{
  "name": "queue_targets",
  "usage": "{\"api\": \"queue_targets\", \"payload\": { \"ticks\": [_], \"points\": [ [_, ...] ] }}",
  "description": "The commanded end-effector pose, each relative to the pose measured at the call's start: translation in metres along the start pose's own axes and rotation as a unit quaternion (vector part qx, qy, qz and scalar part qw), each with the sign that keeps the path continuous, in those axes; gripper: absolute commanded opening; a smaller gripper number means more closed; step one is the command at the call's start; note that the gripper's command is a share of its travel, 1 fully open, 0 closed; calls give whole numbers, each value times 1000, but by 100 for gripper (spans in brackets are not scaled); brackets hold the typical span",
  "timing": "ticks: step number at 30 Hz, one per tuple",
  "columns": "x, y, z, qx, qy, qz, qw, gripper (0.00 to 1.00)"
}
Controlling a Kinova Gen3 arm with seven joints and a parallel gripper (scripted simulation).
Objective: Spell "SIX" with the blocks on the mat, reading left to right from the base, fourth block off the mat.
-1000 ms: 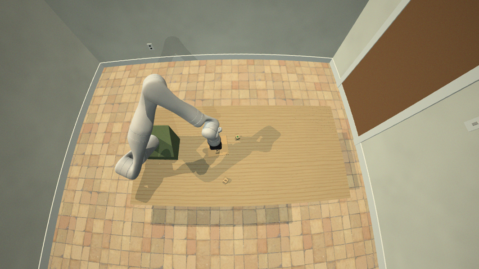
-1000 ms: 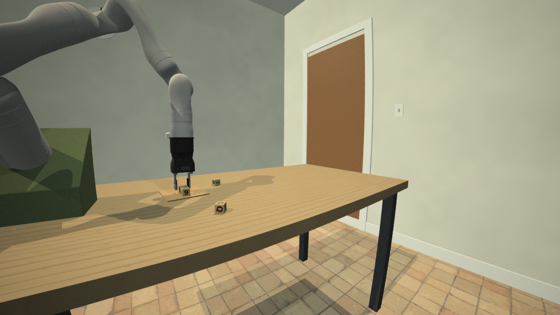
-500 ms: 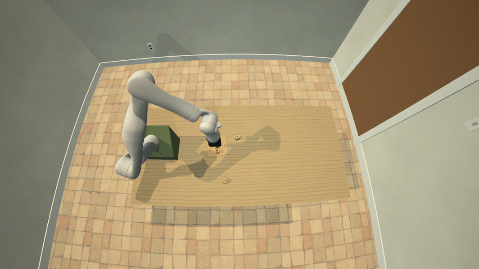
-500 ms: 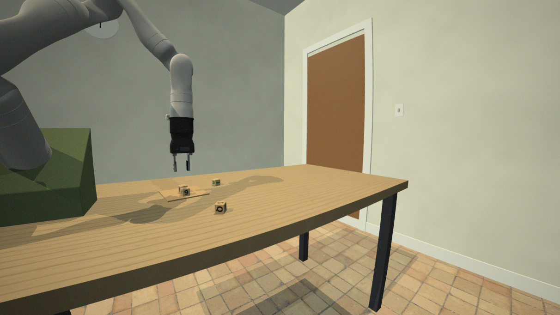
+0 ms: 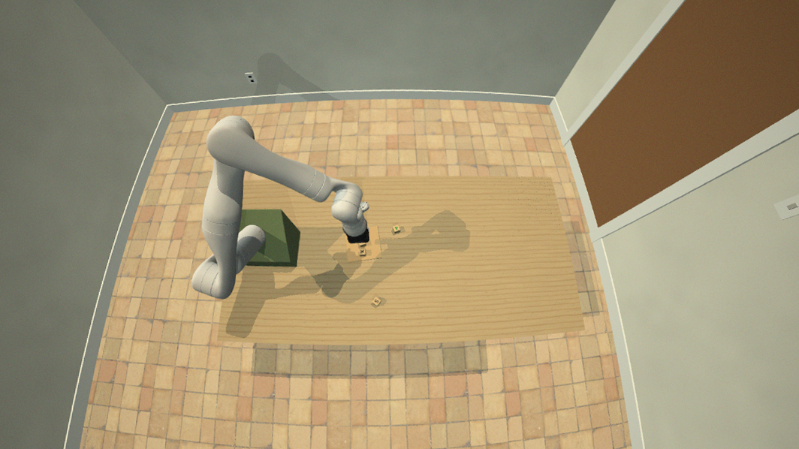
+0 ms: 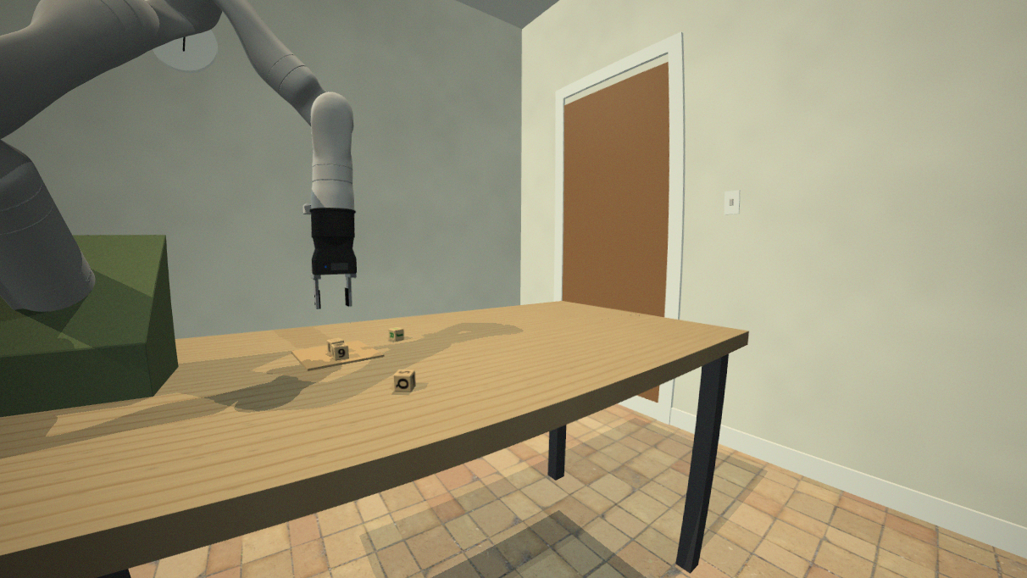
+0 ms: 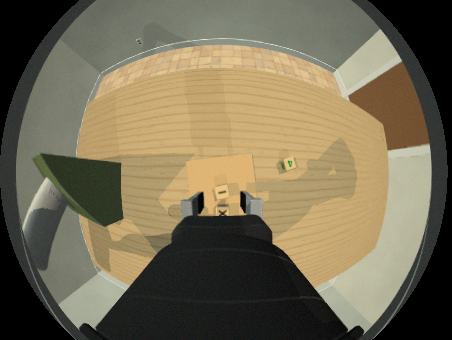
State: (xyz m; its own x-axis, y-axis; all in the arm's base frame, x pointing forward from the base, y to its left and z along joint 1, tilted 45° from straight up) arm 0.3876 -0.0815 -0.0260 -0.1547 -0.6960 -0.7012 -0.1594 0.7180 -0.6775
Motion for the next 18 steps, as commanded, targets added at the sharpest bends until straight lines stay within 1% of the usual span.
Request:
{"api": "queue_targets", "payload": {
  "ticks": [1,12,14,15,17,18],
  "points": [
    [-1,0,1,0,-1,0,1000,100],
    [-1,0,1,1,-1,0,1000,100],
    [-1,-11,3,15,-2,2,1000,100],
    [-2,-23,6,33,-3,3,999,100],
    [-2,-23,6,33,-3,3,999,100],
    [-2,-41,9,58,-3,5,998,100]
  ]
}}
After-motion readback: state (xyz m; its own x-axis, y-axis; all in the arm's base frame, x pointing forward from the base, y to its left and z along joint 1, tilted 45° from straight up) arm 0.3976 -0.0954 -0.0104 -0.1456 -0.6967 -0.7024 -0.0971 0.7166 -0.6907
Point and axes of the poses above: the point where the finger pads meet when closed, its own x axis out along the fingers, its own z axis across the jaws, y = z × x, the point moved 3 cm from there along -x, back along the fingers, and after that the axes turned 15 degrees about -x, right-handed, at the moved point
